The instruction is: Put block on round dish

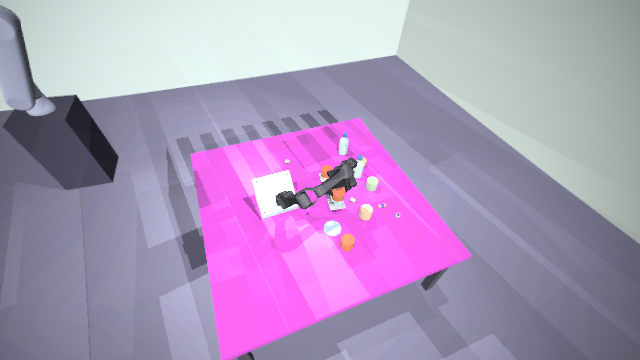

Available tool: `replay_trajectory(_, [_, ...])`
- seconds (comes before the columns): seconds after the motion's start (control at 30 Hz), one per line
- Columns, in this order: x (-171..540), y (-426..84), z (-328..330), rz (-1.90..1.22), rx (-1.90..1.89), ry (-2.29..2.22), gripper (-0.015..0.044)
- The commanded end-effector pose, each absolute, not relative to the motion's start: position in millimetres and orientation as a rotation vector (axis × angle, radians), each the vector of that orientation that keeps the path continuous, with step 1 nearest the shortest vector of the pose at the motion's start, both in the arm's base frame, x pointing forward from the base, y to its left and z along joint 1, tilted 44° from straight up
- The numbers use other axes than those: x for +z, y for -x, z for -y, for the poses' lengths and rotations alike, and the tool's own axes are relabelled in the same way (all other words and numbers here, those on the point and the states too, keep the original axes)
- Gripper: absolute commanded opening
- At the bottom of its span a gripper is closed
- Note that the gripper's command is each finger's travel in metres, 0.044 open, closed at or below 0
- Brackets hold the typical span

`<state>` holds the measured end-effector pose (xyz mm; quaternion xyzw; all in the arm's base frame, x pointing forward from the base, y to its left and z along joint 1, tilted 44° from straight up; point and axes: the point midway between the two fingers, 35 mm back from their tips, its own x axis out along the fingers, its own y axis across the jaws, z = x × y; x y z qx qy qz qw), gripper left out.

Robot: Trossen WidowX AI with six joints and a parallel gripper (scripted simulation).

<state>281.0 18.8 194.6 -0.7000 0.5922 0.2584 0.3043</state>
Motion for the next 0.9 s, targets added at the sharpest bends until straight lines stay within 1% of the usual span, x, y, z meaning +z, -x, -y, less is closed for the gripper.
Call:
replay_trajectory(0.0, [201.9,-280.5,-25.1,-1.544,0.681,1.857,0.0])
replay_trajectory(0.87, [199.4,-279.0,-22.7,-1.563,0.688,1.861,0.0])
